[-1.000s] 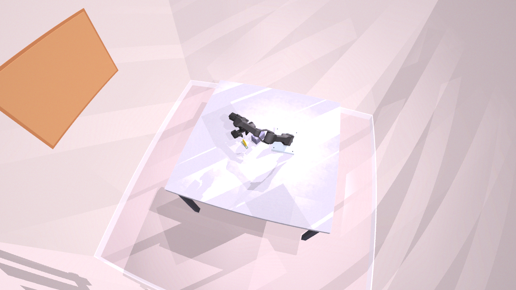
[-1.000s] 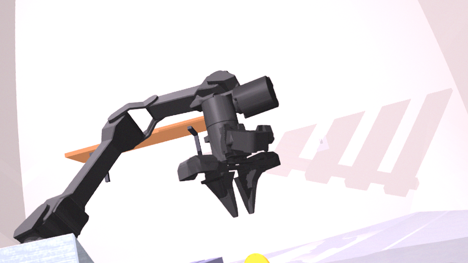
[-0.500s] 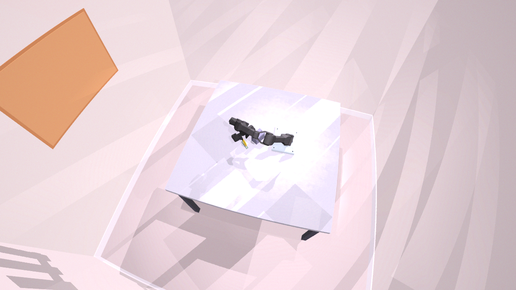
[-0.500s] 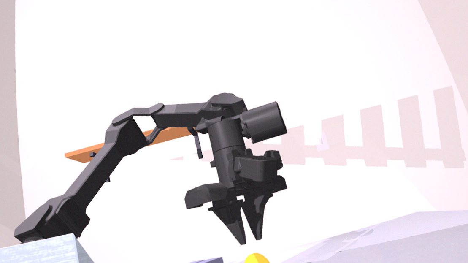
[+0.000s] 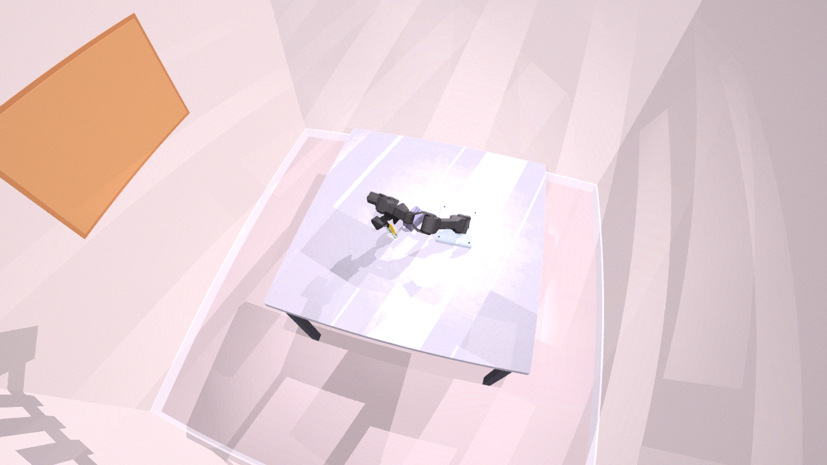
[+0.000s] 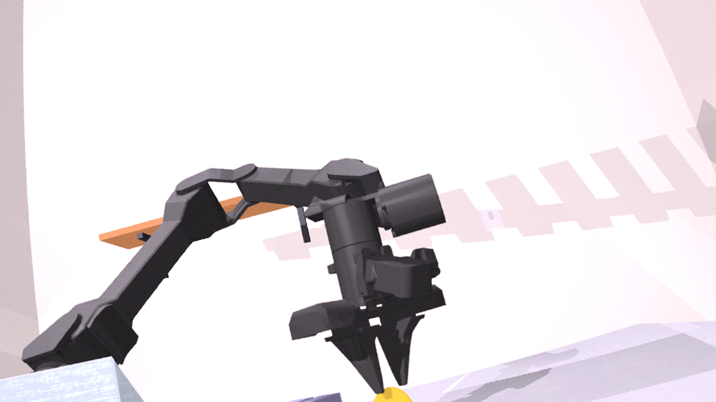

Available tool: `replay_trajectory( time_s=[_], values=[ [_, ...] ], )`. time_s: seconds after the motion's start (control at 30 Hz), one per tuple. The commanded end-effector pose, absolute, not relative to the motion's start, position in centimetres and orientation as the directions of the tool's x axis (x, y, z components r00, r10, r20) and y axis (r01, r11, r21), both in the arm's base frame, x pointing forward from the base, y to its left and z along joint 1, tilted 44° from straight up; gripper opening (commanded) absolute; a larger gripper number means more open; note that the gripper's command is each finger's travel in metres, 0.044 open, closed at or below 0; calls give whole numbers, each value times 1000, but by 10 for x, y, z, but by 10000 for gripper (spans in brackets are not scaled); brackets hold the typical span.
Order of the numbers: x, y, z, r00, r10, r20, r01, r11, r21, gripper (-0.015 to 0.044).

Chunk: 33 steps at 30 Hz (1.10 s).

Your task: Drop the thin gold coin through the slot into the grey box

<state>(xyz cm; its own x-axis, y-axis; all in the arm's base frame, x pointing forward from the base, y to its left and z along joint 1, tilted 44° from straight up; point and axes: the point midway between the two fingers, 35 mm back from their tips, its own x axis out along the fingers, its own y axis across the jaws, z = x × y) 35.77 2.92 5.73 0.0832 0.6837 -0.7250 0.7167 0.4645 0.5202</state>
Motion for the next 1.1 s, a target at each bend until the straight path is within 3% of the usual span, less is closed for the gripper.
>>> replay_trajectory(
  time_s=[0.0,0.93,1.07],
  values=[
    [357,34,51,80,688,-722,724,458,516,161],
    [358,65,21,80,690,-719,724,456,518,161],
    [358,65,21,80,690,-719,724,456,518,56]
  ],
)
